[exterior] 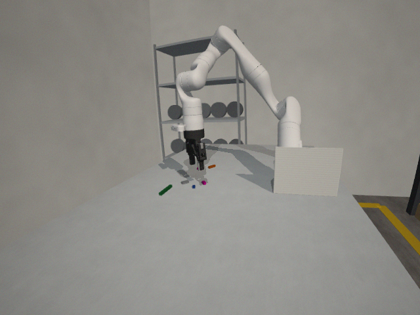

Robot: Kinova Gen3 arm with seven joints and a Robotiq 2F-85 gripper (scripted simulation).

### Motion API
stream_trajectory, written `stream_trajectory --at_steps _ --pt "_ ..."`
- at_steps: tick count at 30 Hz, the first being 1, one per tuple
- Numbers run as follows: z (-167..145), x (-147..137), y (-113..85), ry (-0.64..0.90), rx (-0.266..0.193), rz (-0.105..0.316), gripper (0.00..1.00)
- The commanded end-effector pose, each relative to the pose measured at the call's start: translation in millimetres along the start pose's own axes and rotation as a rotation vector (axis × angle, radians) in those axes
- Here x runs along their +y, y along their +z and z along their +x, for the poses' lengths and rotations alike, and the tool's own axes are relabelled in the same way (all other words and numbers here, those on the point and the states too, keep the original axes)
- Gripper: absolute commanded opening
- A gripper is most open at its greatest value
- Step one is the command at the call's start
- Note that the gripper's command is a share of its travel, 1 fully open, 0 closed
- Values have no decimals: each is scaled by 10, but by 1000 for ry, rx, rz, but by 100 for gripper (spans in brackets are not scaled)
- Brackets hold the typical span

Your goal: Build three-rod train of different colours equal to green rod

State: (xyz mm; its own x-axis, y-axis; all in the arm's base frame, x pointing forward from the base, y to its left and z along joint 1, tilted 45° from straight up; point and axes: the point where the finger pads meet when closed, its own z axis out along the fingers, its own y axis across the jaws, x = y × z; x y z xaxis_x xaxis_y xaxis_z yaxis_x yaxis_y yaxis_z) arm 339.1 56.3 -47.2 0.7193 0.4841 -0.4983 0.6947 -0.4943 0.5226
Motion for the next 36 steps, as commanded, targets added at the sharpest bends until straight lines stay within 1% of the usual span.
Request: stream_trajectory --at_steps 1,2,8,17,36 --pt "3 -7 -6 -2 1 -1 100" --pt "8 -51 -8 -10 5 2 100" --pt "8 -51 -8 -10 5 2 100" --pt "16 -128 -12 -24 12 8 100" --pt "16 -131 -12 -25 12 8 100"
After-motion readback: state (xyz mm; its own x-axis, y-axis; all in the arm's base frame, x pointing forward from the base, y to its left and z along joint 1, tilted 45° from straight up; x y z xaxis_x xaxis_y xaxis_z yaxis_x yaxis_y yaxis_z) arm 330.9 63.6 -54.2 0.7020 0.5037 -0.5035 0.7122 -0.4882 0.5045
